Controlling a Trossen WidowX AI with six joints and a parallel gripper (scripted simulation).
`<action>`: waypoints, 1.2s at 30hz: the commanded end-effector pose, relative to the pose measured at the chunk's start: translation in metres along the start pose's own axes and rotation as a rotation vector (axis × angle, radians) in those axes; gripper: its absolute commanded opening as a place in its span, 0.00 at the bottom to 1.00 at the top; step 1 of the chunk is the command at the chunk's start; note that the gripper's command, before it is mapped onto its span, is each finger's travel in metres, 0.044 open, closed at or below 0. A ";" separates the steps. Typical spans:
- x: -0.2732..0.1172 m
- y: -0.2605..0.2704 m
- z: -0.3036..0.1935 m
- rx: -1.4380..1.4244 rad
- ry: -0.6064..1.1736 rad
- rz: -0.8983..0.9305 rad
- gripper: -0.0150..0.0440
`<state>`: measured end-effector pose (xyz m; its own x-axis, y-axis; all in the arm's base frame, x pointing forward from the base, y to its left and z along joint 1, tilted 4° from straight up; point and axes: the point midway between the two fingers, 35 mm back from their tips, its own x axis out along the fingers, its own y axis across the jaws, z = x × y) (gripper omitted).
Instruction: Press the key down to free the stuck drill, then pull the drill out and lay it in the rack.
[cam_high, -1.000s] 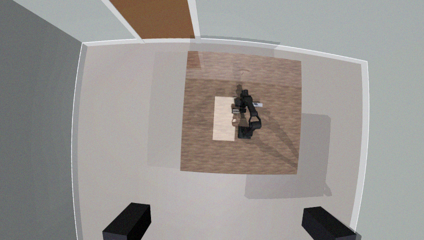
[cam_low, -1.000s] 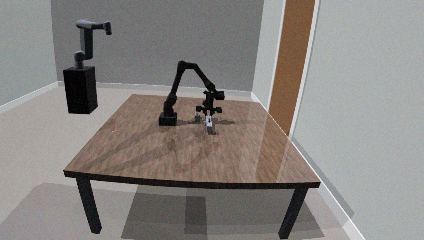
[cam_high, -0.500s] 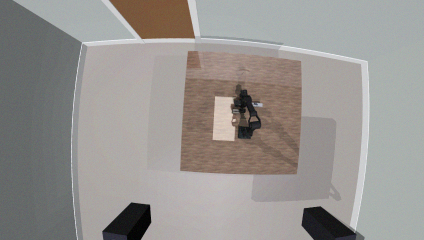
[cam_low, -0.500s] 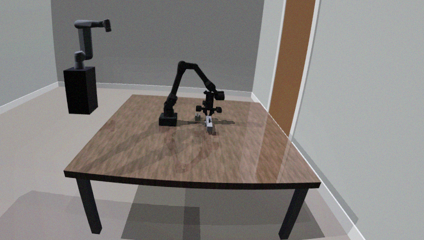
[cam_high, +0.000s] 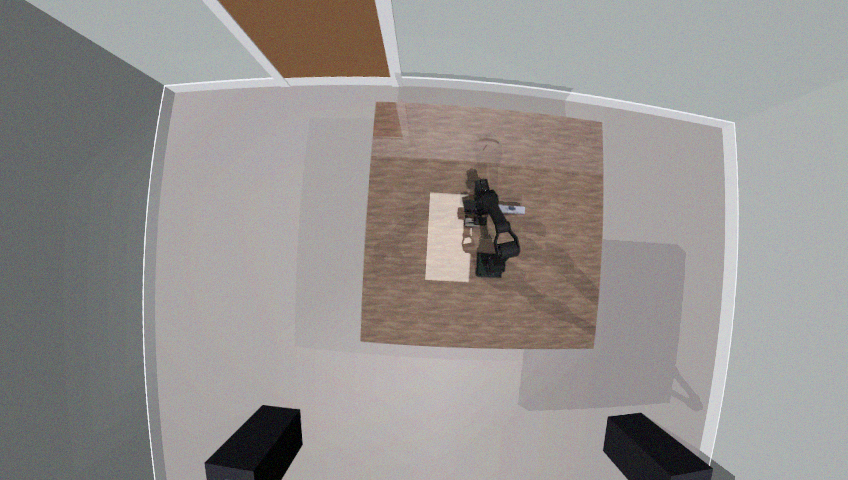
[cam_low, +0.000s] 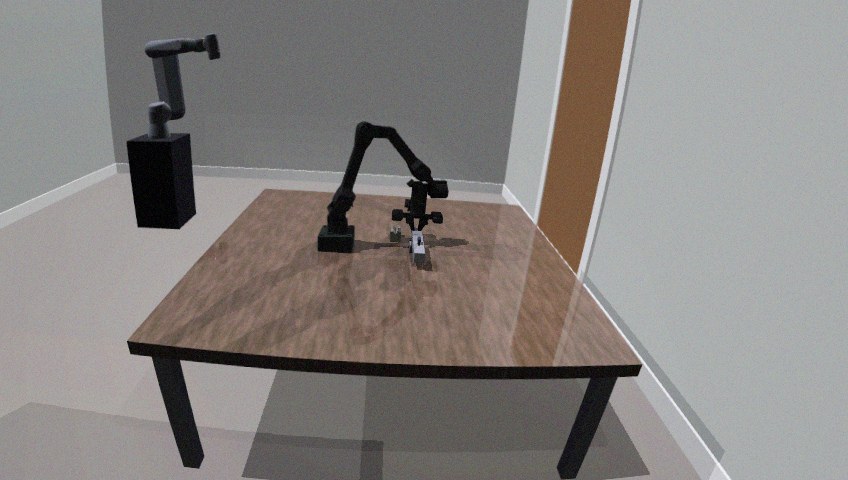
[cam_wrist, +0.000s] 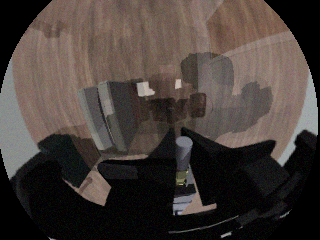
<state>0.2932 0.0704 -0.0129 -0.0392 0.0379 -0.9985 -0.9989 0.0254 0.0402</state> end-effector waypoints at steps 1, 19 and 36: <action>-0.001 -0.002 0.008 0.003 -0.004 -0.003 0.25; -0.001 -0.001 0.013 0.000 -0.001 0.000 0.70; 0.001 -0.003 0.003 0.003 -0.004 -0.003 1.00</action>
<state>0.2971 0.0754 -0.0125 -0.0324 0.0422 -0.9986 -0.9989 0.0331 0.0338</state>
